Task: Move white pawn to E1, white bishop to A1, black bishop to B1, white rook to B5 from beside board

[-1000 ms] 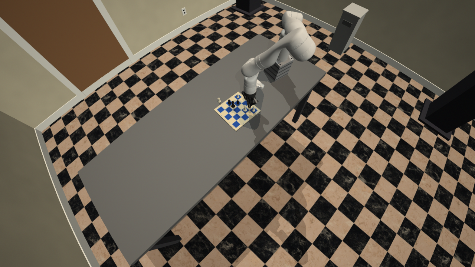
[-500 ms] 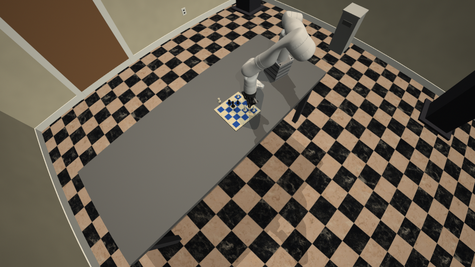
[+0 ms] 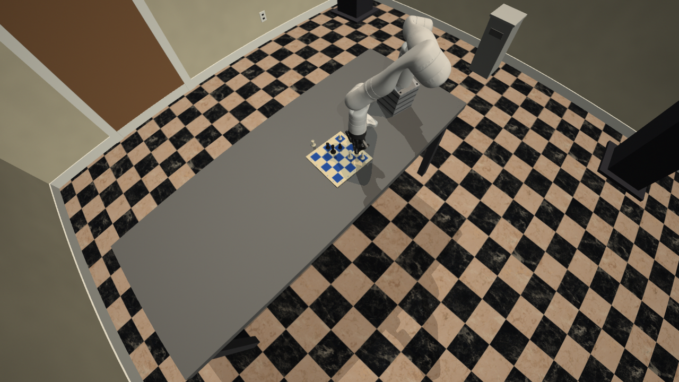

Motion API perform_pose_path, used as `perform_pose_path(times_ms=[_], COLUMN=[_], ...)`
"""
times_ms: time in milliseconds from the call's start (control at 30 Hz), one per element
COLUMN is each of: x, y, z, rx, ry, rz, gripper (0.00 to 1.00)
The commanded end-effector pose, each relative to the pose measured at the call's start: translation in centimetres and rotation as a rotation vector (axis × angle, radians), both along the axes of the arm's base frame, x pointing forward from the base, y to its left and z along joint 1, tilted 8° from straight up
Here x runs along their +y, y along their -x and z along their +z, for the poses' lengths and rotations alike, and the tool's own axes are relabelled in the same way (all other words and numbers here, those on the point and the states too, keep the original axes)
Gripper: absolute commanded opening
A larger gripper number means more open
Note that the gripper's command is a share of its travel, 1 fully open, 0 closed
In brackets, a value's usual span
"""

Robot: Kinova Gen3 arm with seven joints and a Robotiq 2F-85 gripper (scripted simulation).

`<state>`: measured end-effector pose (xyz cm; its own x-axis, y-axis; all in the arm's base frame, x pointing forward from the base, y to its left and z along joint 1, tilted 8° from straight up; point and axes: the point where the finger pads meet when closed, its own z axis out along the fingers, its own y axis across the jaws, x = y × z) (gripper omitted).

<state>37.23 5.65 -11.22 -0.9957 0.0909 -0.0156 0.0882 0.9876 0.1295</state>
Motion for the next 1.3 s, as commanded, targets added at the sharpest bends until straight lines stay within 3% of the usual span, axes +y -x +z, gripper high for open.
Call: perform_pose_path(times_ms=[0, 1267], x=[-0.01, 0.03], y=[-0.04, -0.05], z=[0.03, -0.32], rx=[-0.001, -0.001], ry=[0.0, 0.0], rz=[0.0, 0.0], gripper=[0.0, 0.0])
